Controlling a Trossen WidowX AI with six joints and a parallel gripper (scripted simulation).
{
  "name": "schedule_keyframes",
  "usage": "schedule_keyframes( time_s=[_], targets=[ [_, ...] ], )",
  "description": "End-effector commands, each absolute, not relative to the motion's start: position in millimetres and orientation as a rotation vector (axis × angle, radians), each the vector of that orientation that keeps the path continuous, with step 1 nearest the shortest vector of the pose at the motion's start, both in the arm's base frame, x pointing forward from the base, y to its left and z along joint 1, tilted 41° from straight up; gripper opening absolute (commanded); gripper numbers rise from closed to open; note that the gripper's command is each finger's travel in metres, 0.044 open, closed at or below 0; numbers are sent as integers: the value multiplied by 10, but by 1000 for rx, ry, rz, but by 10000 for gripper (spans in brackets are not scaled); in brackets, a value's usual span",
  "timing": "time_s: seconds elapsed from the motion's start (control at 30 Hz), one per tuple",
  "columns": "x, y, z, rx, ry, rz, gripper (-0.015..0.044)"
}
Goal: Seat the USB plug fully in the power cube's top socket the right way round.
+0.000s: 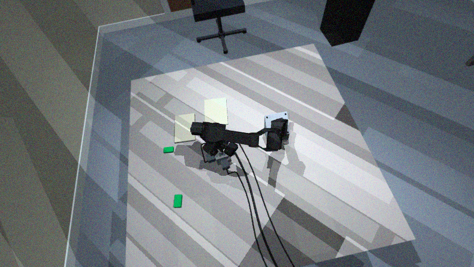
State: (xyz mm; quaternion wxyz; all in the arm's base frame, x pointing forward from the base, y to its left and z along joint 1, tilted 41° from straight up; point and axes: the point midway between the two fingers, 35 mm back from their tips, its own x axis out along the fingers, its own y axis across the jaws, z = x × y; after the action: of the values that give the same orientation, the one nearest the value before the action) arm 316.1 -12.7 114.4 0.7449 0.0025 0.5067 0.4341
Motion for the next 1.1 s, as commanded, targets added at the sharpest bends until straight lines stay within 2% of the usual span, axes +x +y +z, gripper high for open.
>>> schedule_keyframes(
  time_s=[0.0,1.07],
  targets=[
    [3156,-124,1138,-62,1071,998,0],
    [3156,-124,1137,-688,632,1361,0]
  ],
)
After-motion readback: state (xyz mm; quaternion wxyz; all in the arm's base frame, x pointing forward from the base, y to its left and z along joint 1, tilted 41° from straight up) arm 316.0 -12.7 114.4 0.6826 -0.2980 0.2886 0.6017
